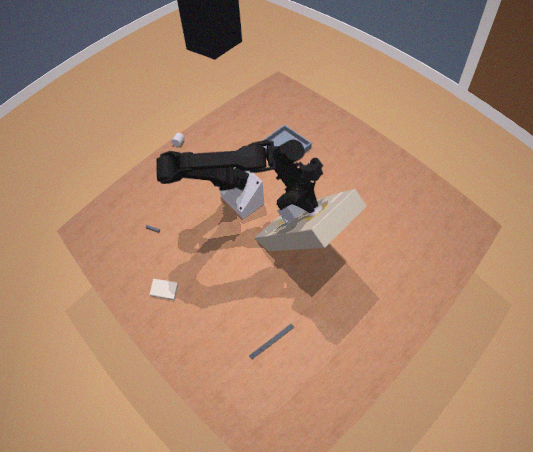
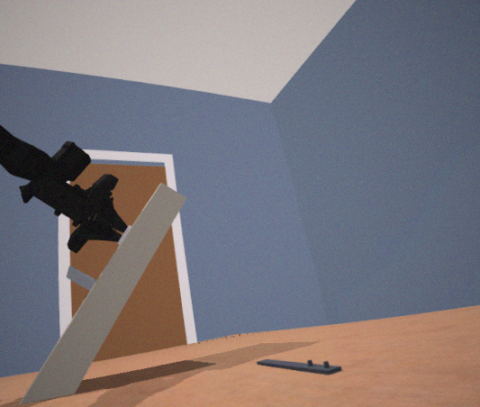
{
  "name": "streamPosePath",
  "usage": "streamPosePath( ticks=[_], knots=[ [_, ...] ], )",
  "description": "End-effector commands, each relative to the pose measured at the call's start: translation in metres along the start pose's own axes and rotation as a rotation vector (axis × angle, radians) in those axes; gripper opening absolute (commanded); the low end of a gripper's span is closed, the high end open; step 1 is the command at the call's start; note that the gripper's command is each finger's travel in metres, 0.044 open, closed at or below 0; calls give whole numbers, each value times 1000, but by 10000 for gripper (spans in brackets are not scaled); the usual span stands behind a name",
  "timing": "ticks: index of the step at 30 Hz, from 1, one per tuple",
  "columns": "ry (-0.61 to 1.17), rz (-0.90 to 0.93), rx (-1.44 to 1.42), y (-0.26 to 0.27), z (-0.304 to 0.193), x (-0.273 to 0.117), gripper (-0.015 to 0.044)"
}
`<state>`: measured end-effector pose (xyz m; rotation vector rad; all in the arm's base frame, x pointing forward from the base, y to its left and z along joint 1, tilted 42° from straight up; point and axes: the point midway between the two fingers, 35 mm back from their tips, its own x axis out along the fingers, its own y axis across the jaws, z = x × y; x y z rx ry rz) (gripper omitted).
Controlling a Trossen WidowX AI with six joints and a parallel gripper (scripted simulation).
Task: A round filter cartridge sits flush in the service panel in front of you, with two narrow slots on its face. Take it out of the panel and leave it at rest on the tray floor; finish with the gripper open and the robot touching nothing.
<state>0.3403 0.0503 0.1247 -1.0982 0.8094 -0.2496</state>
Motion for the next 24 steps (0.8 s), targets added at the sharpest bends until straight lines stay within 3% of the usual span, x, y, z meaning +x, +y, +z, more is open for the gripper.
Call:
streamPosePath(
  ticks=[1, 9, 24],
  knots=[
    [-9, 13, -30, 5, 1, -24, 0],
    [-14, 3, -84, 2, -2, -60, 0],
    [-14, 3, -86, 16, -29, -56, 0]
  ],
)
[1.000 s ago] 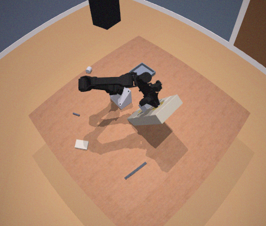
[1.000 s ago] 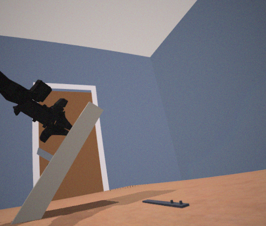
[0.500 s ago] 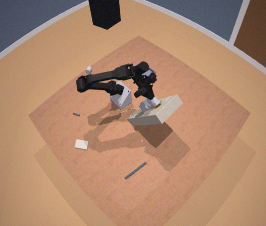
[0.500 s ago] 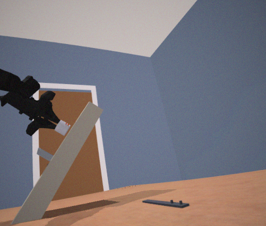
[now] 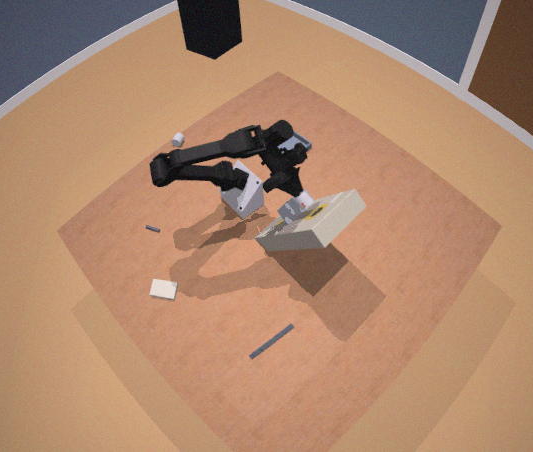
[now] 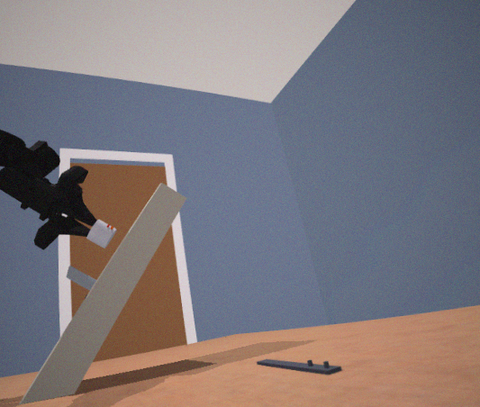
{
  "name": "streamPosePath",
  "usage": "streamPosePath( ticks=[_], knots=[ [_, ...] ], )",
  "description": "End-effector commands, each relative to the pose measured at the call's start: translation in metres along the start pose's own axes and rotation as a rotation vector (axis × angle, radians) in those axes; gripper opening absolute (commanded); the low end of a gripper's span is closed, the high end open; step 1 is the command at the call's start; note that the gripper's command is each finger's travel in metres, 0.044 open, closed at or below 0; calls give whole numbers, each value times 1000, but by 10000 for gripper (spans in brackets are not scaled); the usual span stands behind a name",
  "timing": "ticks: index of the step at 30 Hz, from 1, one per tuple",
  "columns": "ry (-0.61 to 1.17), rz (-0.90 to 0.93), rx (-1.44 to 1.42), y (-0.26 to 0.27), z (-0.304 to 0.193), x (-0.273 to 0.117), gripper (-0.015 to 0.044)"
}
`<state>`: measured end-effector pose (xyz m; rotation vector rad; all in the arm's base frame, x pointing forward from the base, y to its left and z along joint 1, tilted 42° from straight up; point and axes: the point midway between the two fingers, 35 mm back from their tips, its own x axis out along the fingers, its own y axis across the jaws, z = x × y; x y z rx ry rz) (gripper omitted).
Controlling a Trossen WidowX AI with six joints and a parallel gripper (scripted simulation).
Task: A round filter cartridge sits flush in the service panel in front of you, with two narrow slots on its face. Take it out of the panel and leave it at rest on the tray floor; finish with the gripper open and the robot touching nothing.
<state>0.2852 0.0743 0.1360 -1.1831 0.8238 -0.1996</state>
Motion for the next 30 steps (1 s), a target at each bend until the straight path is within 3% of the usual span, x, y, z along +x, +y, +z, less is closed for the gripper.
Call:
streamPosePath(
  ticks=[1, 16, 21, 30],
  knots=[
    [-4, -7, 8, 7, -12, 1, 0],
    [-3, -7, 8, 30, -49, 7, 0],
    [2, 1, -6, 28, -43, 6, 116],
    [2, 1, -6, 28, -43, 6, 116]
  ],
)
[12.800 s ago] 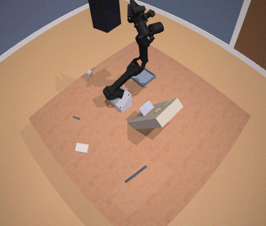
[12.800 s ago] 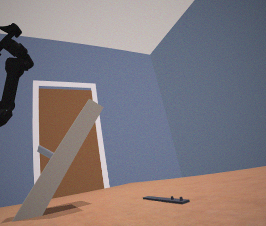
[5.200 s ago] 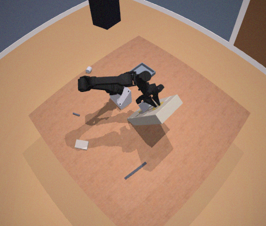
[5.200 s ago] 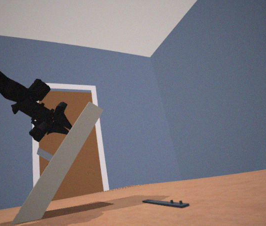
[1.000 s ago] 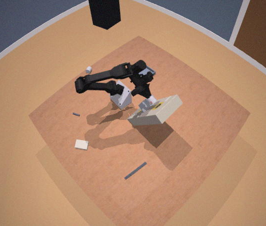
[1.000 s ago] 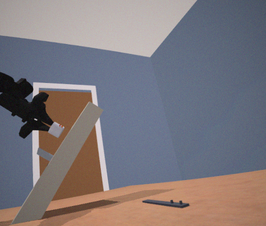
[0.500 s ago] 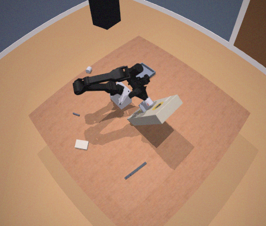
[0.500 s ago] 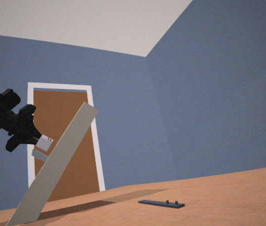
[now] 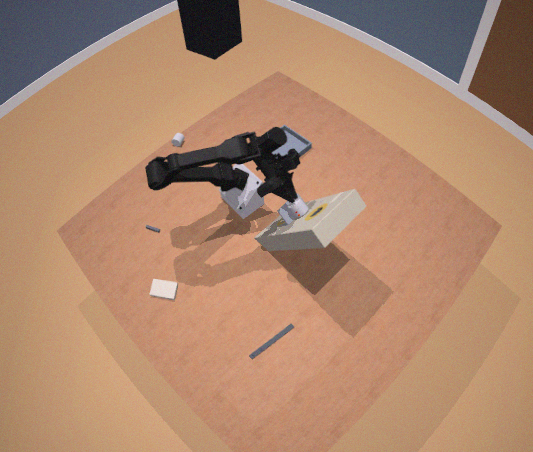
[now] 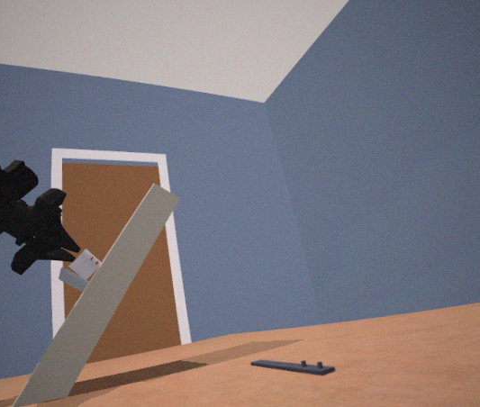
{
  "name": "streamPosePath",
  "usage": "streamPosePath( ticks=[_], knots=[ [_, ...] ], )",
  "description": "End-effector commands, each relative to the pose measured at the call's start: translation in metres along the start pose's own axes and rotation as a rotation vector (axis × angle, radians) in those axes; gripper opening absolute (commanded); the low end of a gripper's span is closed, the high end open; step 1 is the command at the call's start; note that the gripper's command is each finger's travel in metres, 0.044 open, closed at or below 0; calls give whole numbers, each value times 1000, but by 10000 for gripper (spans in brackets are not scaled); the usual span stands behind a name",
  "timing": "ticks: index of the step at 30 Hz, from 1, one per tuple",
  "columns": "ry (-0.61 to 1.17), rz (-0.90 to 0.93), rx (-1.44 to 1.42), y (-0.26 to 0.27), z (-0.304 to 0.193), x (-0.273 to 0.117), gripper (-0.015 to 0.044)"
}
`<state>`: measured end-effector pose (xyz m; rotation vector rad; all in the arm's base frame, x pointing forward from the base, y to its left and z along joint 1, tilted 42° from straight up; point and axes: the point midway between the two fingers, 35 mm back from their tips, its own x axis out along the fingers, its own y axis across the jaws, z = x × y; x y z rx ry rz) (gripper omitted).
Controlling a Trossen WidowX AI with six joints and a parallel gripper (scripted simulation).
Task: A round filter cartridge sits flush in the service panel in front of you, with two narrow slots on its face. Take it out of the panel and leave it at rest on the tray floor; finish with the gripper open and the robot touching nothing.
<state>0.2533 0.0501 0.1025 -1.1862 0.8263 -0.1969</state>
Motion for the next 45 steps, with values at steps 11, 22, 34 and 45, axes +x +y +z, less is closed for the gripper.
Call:
streamPosePath(
  ticks=[11, 22, 34, 45],
  knots=[
    [-4, -9, 13, -26, 37, -6, 116],
    [-9, -6, 22, -54, 81, -29, 247],
    [121, 79, 237, -42, 72, -36, 305],
    [416, 121, 580, -5, 8, -18, 305]
  ],
)
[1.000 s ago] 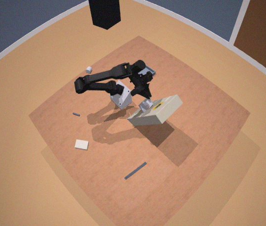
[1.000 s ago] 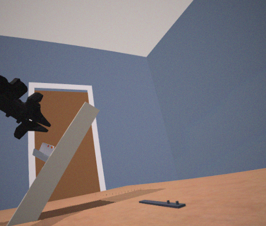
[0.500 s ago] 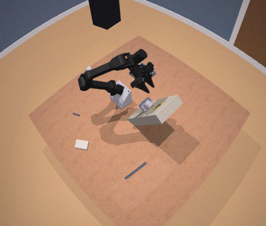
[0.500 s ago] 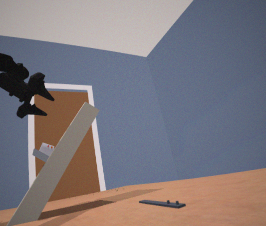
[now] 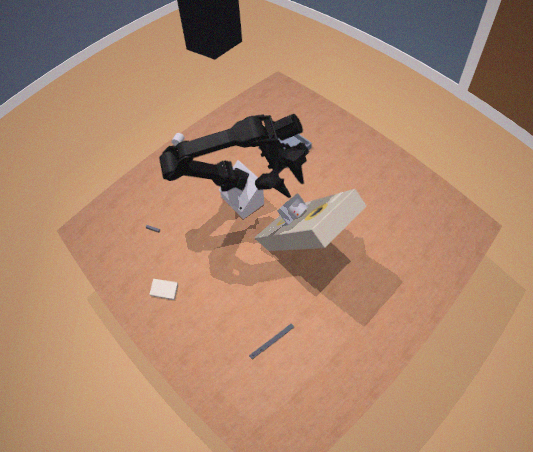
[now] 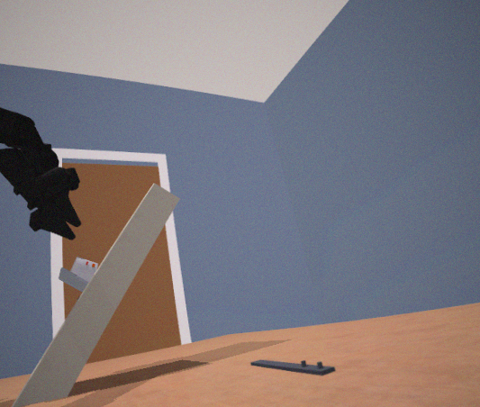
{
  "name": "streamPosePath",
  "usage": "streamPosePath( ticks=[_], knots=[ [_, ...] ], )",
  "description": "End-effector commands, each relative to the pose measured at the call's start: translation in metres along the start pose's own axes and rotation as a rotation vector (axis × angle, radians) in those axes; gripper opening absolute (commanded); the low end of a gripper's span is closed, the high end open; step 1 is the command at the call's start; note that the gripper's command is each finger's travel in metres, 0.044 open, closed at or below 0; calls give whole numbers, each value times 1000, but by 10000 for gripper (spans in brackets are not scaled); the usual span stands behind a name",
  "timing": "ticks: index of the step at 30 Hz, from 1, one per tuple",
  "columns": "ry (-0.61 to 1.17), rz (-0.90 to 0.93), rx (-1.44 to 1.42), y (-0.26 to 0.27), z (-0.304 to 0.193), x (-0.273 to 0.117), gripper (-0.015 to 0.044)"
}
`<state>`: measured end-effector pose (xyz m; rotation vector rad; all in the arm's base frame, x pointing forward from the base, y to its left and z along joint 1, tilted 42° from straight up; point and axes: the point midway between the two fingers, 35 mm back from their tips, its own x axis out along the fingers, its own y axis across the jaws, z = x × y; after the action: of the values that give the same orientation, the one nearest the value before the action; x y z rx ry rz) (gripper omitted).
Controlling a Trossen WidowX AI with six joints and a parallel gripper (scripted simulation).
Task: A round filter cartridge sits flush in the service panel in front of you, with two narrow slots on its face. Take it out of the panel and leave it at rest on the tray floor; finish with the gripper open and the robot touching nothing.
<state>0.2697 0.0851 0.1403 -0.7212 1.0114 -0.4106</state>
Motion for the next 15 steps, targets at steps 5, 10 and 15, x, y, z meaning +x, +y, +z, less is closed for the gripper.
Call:
streamPosePath(
  ticks=[5, 10, 15],
  knots=[
    [154, -8, 166, 2, -34, 17, 305],
    [154, -7, 166, 3, -35, 21, 305],
    [154, -6, 166, 3, -35, 29, 305]
  ],
)
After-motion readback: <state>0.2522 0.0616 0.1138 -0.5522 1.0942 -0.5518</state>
